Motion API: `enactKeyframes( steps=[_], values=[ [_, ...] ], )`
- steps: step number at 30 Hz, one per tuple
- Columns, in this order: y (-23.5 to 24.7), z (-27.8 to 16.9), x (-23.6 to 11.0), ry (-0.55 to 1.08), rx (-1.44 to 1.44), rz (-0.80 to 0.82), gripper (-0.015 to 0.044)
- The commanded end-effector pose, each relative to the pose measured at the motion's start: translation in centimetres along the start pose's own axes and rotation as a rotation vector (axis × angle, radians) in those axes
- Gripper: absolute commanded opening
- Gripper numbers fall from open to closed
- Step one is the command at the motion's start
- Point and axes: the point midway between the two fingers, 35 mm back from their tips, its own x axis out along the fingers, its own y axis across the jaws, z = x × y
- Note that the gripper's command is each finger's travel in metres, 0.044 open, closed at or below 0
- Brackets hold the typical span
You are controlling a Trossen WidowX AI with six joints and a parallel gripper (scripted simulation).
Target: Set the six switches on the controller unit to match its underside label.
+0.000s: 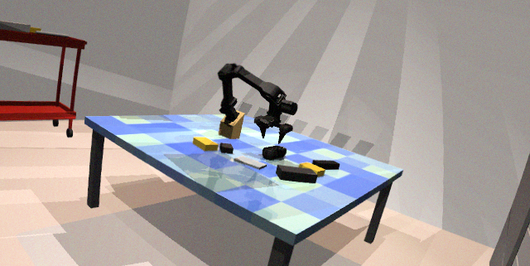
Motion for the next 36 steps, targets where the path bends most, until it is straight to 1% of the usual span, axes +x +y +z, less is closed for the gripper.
enactKeyframes(
  steps=[1,35,36],
  values=[
    [0.2,0.2,0.5,0.005,-0.003,-0.006,0.044],
    [0.2,1.1,5.6,0.001,-0.003,-0.006,0.044],
    [0.2,1.1,5.6,0.001,-0.003,-0.006,0.0414]
  ],
)
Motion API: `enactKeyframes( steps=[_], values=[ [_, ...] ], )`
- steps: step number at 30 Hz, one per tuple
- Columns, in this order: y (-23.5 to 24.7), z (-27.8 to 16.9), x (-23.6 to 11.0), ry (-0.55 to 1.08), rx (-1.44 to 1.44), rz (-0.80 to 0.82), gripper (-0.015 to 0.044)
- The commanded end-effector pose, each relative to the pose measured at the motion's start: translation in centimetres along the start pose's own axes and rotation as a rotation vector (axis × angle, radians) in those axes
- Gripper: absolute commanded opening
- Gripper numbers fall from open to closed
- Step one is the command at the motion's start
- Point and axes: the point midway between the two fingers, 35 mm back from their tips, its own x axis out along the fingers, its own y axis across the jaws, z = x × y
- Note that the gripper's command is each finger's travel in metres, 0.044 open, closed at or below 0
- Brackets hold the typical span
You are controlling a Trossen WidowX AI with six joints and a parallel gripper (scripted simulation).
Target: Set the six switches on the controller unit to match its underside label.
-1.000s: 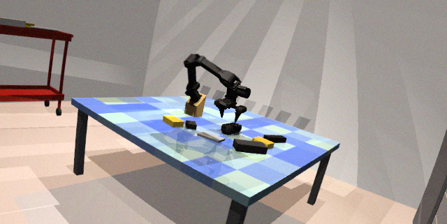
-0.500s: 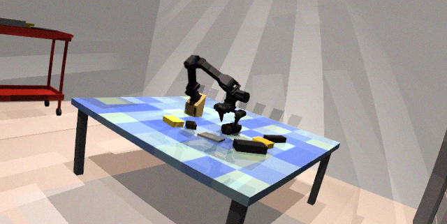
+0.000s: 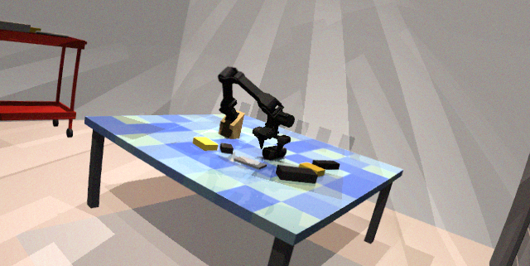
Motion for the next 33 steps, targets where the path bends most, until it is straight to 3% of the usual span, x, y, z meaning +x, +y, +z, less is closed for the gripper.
enactKeyframes(
  steps=[1,8,33],
  values=[
    [-0.22,-0.17,0.53,0.002,-0.01,-0.007,0.0388],
    [-0.22,-0.17,0.53,0.002,-0.01,-0.007,0.0326],
    [-0.22,-0.7,-0.25,-0.002,-0.01,-0.007,0.0336]
  ],
)
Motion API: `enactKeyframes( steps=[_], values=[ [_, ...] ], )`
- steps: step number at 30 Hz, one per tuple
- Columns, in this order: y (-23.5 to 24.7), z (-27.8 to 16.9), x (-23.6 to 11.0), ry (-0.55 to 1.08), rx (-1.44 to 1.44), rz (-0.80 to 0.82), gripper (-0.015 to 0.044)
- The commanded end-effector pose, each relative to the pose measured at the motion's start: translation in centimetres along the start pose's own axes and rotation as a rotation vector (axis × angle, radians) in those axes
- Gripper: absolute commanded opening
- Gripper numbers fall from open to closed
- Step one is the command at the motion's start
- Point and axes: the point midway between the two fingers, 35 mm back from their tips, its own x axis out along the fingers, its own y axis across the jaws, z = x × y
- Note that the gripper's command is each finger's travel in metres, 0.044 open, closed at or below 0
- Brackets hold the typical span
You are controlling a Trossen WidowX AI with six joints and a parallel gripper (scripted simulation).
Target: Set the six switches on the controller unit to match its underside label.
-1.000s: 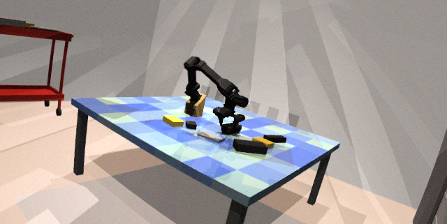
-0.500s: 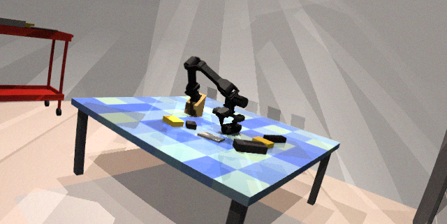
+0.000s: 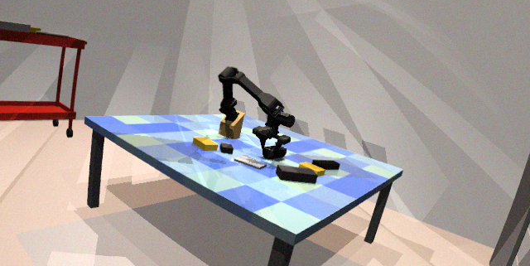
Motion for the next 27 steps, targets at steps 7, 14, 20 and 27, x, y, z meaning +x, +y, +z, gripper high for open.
enactKeyframes(
  steps=[7,14,20,27],
  values=[
    [0.1,-0.5,-0.8,-0.007,-0.002,0.005,0.0336],
    [0.1,-0.8,-1.1,-0.019,-0.002,0.005,0.0336],
    [0.1,-1.2,-1.5,-0.03,-0.002,0.005,0.0336],
    [0.1,-1.6,-2.0,-0.044,-0.002,0.005,0.0336]
  ],
)
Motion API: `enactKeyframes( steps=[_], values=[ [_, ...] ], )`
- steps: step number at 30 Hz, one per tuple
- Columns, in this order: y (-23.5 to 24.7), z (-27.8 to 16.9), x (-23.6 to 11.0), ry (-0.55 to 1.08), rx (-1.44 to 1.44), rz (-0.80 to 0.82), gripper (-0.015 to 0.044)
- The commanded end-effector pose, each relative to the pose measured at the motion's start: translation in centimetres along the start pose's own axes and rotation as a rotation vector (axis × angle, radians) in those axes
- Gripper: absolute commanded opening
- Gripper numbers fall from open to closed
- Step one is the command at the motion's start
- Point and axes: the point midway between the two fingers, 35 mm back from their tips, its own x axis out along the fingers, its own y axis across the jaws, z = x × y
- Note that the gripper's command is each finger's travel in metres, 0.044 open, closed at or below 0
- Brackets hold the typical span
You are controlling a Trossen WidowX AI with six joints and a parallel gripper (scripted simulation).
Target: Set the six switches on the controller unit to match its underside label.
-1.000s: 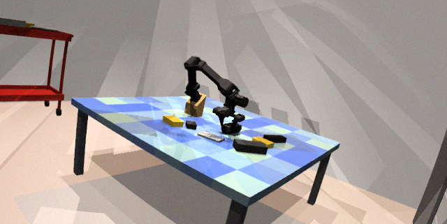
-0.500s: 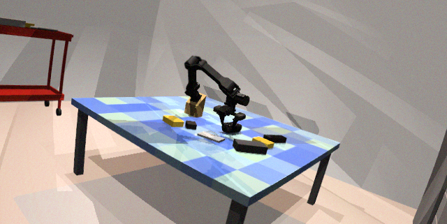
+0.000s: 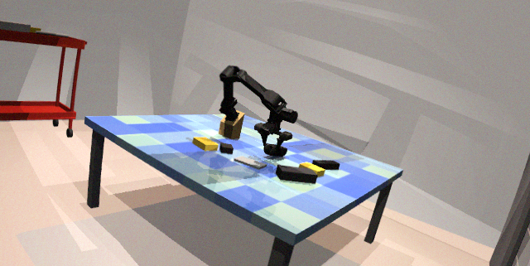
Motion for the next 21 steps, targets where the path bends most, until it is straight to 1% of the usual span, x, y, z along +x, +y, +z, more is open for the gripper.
enactKeyframes(
  steps=[1,21],
  values=[
    [0.2,-0.4,-0.5,-0.006,-0.001,0.006,0.0336],
    [0.2,-1.6,-1.7,-0.045,-0.001,0.006,0.0336]
  ],
)
